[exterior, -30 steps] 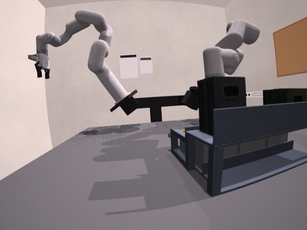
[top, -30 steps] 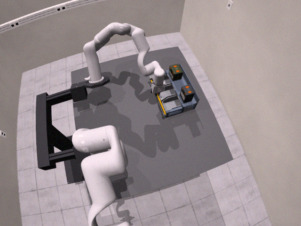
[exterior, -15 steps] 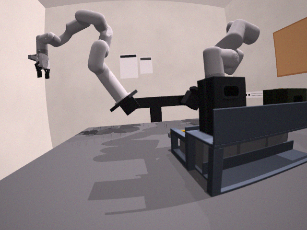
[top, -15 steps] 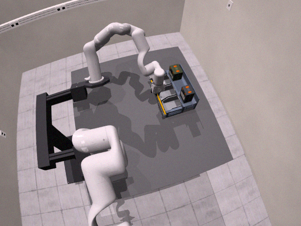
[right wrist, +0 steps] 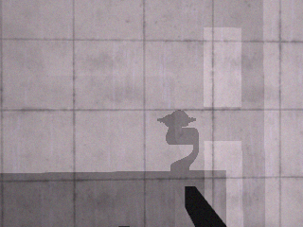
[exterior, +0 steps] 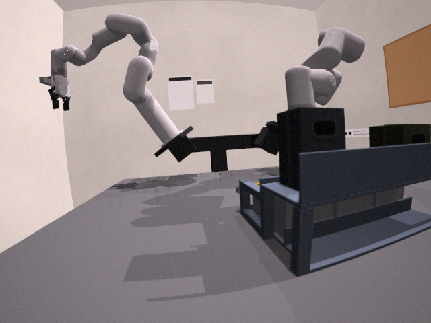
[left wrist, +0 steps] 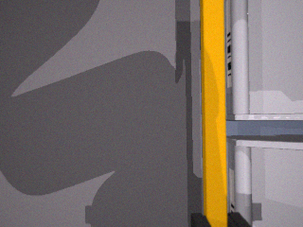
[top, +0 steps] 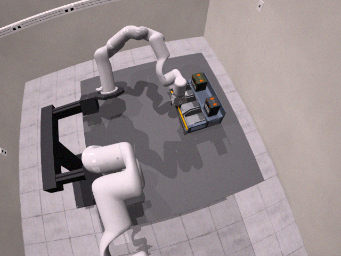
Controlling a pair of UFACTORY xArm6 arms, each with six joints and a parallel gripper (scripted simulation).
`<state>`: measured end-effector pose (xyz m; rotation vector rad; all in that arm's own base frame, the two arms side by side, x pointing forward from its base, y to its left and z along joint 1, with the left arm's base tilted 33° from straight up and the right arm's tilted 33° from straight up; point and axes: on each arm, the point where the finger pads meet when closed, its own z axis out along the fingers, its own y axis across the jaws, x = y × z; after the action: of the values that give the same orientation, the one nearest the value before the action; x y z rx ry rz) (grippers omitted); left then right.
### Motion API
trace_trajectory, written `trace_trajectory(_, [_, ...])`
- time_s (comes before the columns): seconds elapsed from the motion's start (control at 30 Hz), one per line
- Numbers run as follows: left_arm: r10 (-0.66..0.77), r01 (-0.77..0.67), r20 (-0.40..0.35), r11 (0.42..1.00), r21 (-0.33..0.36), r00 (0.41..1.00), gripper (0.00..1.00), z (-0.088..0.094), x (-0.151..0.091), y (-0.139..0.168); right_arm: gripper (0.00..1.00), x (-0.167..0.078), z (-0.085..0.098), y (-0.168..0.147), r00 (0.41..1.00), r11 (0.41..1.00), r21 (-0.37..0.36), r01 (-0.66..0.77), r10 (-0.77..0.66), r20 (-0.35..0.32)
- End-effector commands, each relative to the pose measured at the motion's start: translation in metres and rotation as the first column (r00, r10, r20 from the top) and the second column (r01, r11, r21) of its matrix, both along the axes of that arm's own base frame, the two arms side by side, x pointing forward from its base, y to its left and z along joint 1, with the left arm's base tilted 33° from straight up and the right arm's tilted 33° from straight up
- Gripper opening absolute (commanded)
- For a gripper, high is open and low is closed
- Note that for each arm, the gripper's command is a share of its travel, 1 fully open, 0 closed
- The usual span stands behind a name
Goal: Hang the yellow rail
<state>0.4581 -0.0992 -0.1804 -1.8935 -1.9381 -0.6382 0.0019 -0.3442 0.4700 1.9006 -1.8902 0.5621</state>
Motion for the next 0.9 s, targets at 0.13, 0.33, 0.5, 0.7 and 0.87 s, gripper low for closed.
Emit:
trace_trajectory(0.13, [-0.001, 0.001, 0.003, 1.000, -0.002, 1.000, 0.00, 0.0005, 0.0016, -0.0010, 1.00, 0.0000, 0.0016, 0.0001, 1.000, 1.000, -0.004, 0.000, 0.000, 0.000])
trace_trajectory(0.33, [-0.001, 0.001, 0.003, 1.000, -0.002, 1.000, 0.00, -0.0001, 0.0017, -0.0006, 1.00, 0.0000, 0.0016, 0.0001, 1.000, 1.000, -0.004, 0.000, 0.000, 0.000])
trace_trajectory(0.5, [-0.001, 0.001, 0.003, 1.000, -0.002, 1.000, 0.00, -0.0005, 0.0017, -0.0004, 1.00, 0.0000, 0.0016, 0.0001, 1.000, 1.000, -0.004, 0.000, 0.000, 0.000])
trace_trajectory(0.7, [-0.001, 0.001, 0.003, 1.000, -0.002, 1.000, 0.00, -0.0008, 0.0017, -0.0001, 1.00, 0.0000, 0.0016, 0.0001, 1.000, 1.000, -0.004, 0.000, 0.000, 0.000])
trace_trajectory(0.87, [-0.001, 0.001, 0.003, 1.000, -0.002, 1.000, 0.00, -0.0011, 0.0017, 0.0000, 1.00, 0.0000, 0.0016, 0.0001, 1.000, 1.000, -0.004, 0.000, 0.000, 0.000])
